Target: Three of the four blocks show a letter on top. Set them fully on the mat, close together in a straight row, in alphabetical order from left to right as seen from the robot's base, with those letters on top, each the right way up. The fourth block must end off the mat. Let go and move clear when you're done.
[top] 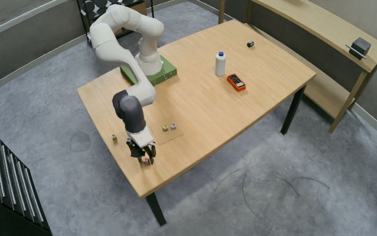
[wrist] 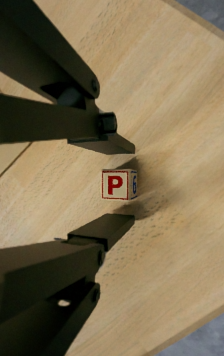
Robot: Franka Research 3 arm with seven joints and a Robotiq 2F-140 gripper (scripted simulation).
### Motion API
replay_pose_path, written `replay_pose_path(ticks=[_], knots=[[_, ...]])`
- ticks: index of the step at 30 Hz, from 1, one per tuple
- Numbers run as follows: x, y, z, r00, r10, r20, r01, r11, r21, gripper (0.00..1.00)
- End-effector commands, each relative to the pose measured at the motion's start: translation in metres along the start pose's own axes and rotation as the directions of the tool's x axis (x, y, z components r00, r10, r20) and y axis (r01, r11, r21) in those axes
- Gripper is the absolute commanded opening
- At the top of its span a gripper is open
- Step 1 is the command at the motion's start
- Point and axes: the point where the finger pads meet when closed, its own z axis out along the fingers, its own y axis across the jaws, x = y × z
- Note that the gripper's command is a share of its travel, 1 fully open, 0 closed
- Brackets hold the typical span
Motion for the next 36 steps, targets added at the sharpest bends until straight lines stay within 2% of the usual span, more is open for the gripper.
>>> replay_pose_path(ticks=[1,35,36], knots=[[0.0026,-0.001,0.0003,1.0,0.005,-0.007,-0.005,1.0,0.002,0.43],[0.0026,-0.001,0.0003,1.0,0.005,-0.007,-0.005,1.0,0.002,0.43],[0.0026,-0.001,0.0003,1.0,0.005,-0.007,-0.005,1.0,0.002,0.32]])
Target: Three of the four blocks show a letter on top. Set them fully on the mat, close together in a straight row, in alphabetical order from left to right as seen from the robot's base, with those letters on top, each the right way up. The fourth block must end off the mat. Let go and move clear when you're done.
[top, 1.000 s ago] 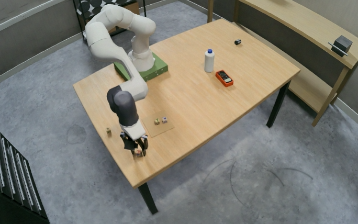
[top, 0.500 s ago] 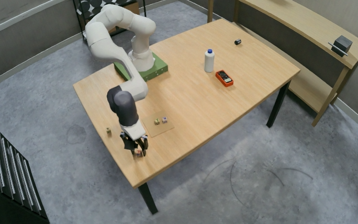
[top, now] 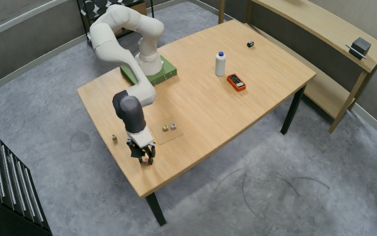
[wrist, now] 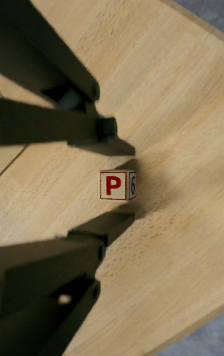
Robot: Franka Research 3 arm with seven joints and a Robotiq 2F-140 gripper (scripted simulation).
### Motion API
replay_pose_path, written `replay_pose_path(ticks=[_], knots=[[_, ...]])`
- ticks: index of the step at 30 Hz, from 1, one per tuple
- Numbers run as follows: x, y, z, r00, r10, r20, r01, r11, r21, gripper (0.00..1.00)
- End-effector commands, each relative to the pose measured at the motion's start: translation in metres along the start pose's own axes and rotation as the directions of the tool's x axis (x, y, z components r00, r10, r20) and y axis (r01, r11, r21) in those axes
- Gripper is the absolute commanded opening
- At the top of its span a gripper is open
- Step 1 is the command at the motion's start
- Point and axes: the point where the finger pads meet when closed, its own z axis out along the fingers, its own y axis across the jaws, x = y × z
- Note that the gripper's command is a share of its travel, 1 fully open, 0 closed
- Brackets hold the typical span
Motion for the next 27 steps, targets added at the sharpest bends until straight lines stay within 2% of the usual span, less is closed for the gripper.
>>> replay_pose_path(ticks=[1,16,17,27], knots=[[0.0015,-0.0005,-0.0006,1.0,0.005,-0.003,-0.005,1.0,0.001,0.32],[0.0015,-0.0005,-0.0006,1.0,0.005,-0.003,-0.005,1.0,0.001,0.32],[0.0015,-0.0005,-0.0006,1.0,0.005,-0.003,-0.005,1.0,0.001,0.22],[0.0015,-0.0005,-0.0006,1.0,0.005,-0.003,-0.005,1.0,0.001,0.22]])
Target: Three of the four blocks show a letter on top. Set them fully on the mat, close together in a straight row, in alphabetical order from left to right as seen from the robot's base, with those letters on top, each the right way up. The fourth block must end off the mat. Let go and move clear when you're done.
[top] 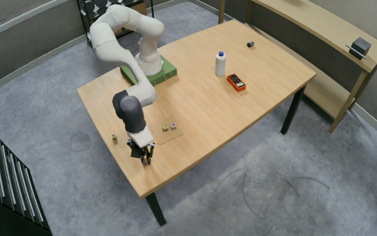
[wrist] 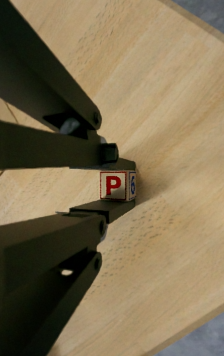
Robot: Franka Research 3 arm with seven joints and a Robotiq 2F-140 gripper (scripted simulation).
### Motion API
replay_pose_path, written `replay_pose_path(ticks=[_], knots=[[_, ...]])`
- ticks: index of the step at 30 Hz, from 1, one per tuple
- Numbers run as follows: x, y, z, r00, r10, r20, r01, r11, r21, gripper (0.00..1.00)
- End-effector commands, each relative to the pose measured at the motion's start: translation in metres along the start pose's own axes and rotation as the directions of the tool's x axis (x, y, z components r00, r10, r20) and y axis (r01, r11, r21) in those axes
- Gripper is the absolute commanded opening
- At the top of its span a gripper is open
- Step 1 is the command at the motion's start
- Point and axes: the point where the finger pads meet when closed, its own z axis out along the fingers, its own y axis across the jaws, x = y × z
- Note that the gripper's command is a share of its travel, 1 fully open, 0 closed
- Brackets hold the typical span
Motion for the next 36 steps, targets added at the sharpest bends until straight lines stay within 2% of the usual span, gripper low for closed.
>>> replay_pose_path(ticks=[1,26,29,32,34,36], knots=[[0.001,-0.001,0.0,1.0,0.005,-0.003,-0.005,1.0,0.001,0.22],[0.001,-0.001,-0.002,1.0,0.005,-0.003,-0.005,1.0,0.001,0.22],[0.001,-0.001,-0.01,1.0,0.005,-0.003,-0.005,1.0,0.001,0.22],[0.001,-0.001,-0.026,1.0,0.005,-0.003,-0.005,1.0,0.001,0.22],[0.001,-0.001,-0.026,1.0,0.005,-0.003,-0.005,1.0,0.001,0.22],[0.001,-0.001,-0.04,1.0,0.005,-0.003,-0.005,1.0,0.001,0.22]])
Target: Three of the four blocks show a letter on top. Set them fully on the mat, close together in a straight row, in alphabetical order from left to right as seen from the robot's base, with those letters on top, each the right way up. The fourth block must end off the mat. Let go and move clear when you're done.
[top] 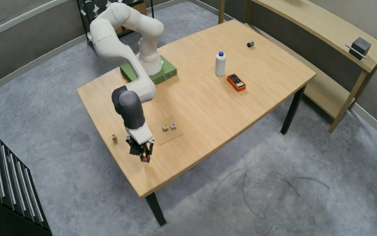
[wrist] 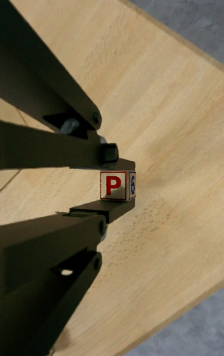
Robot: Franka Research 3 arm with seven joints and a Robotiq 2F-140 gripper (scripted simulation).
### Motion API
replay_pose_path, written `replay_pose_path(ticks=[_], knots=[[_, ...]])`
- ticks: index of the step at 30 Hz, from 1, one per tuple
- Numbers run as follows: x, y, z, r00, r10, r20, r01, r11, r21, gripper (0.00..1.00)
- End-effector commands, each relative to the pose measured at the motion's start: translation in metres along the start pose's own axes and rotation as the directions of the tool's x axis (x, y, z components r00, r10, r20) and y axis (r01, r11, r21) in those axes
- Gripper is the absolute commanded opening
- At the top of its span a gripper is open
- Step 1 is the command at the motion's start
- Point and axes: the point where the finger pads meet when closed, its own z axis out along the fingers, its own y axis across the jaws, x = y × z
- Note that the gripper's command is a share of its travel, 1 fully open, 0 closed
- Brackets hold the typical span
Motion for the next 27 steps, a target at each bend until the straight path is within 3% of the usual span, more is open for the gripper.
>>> replay_pose_path(ticks=[1,9,23,27], knots=[[-0.002,0.001,-0.021,1.0,-0.005,0.008,0.005,1.0,-0.002,0.22],[-0.002,0.001,-0.07,1.0,-0.005,0.008,0.005,1.0,-0.002,0.22],[-0.002,0.001,-0.074,1.0,-0.001,0.007,0.001,1.0,-0.003,0.22],[-0.013,-0.002,-0.079,0.997,0.081,-0.004,-0.081,0.997,-0.016,0.22]])
